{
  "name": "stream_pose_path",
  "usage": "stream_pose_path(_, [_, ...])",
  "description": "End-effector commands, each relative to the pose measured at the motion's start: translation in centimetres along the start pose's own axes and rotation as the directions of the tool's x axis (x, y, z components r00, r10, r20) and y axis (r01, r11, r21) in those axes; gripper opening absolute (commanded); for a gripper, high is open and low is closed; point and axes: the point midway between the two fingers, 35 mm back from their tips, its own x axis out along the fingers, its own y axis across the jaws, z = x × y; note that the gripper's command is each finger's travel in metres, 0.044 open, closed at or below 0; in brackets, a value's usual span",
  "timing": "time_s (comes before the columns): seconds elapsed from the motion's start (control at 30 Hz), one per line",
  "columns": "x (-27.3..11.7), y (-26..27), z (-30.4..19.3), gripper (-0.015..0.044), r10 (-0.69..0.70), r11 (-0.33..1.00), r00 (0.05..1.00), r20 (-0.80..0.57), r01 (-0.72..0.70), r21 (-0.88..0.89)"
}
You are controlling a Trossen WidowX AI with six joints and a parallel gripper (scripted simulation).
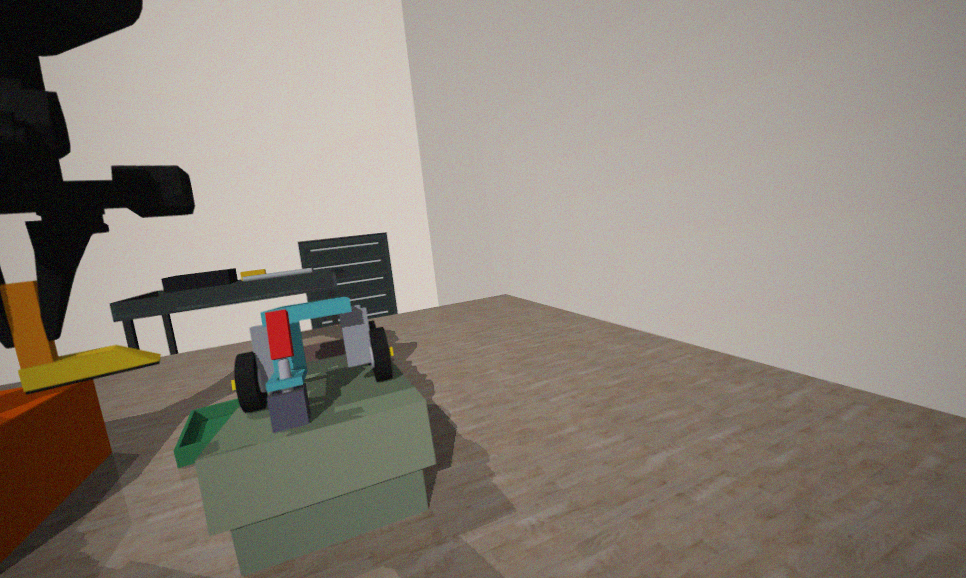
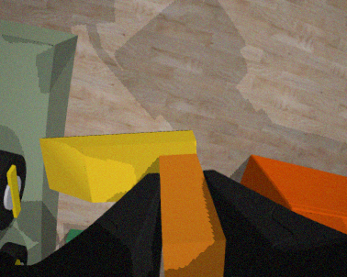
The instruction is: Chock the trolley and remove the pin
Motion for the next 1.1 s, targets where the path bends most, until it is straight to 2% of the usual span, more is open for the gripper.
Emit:
stream_pose_path(0.0, [-0.02,0.01,-0.06,0.0000,0.003,0.992,1.000,-0.002,-0.003,-0.122])
stream_pose_path(0.23, [-0.02,0.01,-0.07,0.0000,0.004,0.934,1.000,-0.001,-0.004,-0.359])
stream_pose_path(0.5, [-0.02,0.01,-0.07,0.0000,0.005,0.801,1.000,-0.001,-0.004,-0.599])
stream_pose_path(1.07, [-0.02,0.00,-0.07,0.0000,0.007,0.343,1.000,-0.001,-0.003,-0.939])
